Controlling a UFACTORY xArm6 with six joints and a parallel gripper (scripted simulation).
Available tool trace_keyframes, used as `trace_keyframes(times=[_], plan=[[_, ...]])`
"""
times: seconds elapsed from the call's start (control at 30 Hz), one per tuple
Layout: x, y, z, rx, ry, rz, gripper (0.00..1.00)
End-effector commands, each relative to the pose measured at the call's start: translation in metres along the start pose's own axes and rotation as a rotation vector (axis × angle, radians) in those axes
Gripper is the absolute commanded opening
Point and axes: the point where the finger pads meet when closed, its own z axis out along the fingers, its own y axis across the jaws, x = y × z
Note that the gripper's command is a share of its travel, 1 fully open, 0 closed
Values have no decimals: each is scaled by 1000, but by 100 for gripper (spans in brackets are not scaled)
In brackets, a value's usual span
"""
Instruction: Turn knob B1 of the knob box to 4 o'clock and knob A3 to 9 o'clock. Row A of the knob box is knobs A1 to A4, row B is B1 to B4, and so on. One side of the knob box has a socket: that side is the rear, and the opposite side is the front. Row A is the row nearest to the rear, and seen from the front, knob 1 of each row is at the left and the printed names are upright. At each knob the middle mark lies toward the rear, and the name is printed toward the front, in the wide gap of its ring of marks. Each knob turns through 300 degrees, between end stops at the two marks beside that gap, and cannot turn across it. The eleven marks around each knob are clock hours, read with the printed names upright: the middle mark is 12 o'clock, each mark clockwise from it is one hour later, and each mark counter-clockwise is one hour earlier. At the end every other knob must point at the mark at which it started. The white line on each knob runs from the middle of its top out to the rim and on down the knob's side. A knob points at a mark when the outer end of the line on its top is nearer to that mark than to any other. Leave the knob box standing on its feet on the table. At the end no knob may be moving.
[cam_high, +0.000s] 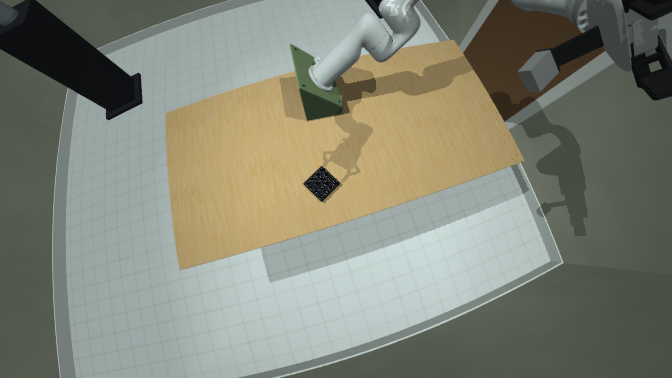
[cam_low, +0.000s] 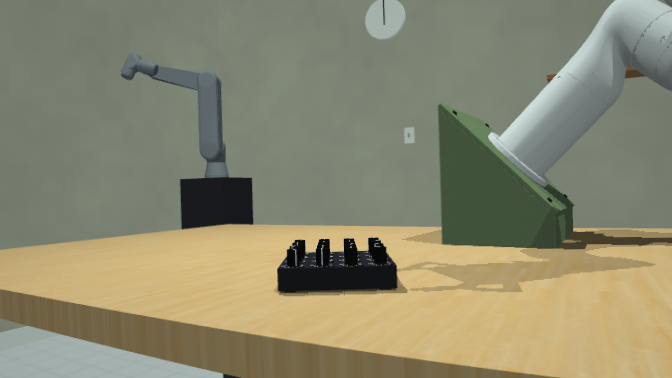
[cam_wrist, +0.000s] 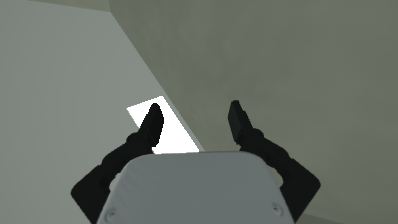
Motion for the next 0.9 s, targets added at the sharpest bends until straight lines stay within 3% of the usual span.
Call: trace_keyframes(times=[0.0, 0.17, 0.23, 0.27, 0.4, 0.73, 0.8, 0.83, 0.87], plan=[[36, -4, 27, 16, 108, 79, 100], [86, -9, 54, 49, 232, 173, 100], [86, -9, 54, 49, 232, 173, 100], [116, -12, 67, 71, 303, 225, 100], [144, -14, 78, 94, 369, 275, 100], [256, -24, 104, 204, 620, 462, 100], [256, -24, 104, 204, 620, 462, 100], [288, -27, 107, 241, 691, 515, 100], [296, -27, 108, 251, 708, 529, 100]])
